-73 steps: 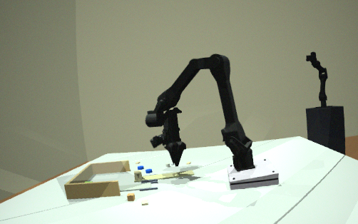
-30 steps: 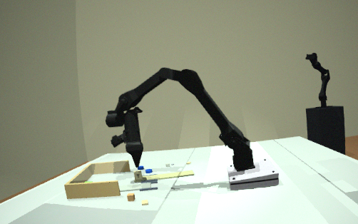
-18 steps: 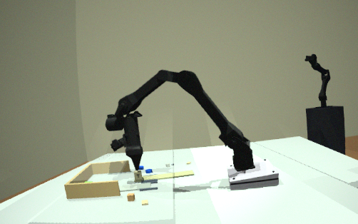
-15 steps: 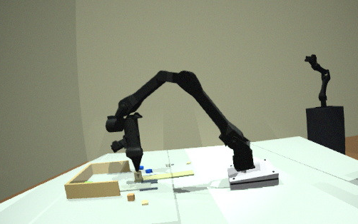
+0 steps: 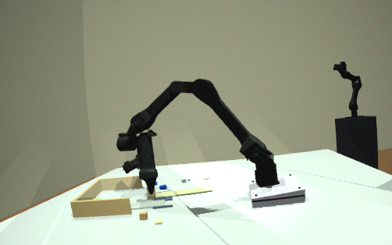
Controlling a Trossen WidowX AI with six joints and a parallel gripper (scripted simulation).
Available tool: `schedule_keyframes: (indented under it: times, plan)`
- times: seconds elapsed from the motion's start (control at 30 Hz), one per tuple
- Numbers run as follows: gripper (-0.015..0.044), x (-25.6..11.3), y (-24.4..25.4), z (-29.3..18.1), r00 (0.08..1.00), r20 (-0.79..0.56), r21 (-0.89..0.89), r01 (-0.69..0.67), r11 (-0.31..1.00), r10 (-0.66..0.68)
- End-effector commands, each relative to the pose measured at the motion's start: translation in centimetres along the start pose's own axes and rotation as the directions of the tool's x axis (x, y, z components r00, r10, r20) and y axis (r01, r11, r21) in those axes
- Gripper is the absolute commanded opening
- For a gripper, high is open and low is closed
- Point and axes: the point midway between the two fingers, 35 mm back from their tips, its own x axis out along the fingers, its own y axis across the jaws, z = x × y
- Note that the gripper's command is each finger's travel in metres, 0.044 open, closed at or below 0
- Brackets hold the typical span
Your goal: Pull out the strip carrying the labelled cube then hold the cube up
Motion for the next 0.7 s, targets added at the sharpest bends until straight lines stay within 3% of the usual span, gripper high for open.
schedule_keyframes:
  times: [0.0, 0.1, 0.23, 0.43, 0.57, 0.67]
  plan:
    - [0.0250, 0.5, 0.0, 0.0, 1.000, 0.001, 0.004, 0.005, 1.000, -0.005]
    - [0.0250, 0.8, 0.0, -0.1, 1.000, 0.001, 0.004, 0.005, 1.000, -0.005]
    - [0.0145, 0.6, 0.0, -0.1, 1.000, -0.001, 0.000, -0.001, 1.000, 0.001]
    - [0.0105, 0.6, 0.0, -0.1, 1.000, -0.001, 0.000, -0.001, 1.000, 0.001]
    - [0.0000, 0.4, 0.1, -0.3, 1.000, -0.001, 0.000, 0.000, 1.000, 0.000]
    - [0.0000, -0.5, 0.6, -1.1, 1.000, -0.001, 0.001, 0.000, 1.000, 0.000]
